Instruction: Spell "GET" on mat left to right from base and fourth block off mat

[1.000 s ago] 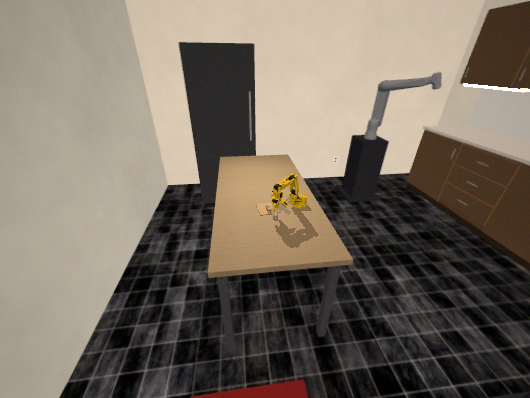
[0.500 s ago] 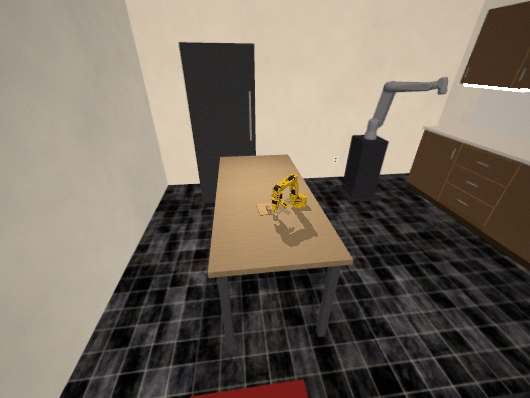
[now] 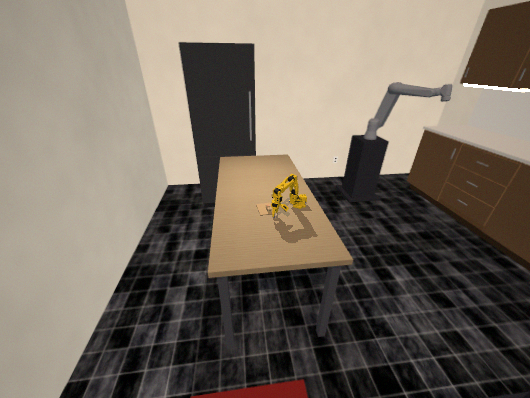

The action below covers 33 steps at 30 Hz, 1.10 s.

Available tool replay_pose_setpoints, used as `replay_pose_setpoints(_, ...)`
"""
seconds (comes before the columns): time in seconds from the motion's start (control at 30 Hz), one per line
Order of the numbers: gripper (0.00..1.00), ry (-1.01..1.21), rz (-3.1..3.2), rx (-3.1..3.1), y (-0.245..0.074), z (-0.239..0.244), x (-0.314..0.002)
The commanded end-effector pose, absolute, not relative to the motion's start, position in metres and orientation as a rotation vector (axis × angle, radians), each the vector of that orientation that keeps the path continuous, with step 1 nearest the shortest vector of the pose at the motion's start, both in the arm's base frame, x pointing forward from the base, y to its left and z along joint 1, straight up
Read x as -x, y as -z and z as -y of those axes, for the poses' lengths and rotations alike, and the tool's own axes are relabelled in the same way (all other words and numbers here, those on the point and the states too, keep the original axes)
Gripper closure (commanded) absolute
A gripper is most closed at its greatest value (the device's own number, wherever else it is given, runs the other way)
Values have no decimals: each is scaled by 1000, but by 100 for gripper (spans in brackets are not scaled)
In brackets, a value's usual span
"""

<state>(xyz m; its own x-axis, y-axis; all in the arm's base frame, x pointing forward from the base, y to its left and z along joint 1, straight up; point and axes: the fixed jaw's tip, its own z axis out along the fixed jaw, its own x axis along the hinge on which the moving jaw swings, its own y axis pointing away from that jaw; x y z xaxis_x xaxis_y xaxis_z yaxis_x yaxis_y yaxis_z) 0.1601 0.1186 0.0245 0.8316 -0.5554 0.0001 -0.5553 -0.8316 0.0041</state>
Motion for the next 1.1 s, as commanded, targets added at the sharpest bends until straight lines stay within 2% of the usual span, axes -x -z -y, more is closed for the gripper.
replay_pose_setpoints(0.0,68,-54,915,-3054,-30,-124,-166)
replay_pose_setpoints(0.7,68,-54,915,-3054,-23,-124,-166)
replay_pose_setpoints(1.07,72,-54,915,-3054,-23,-126,-167)
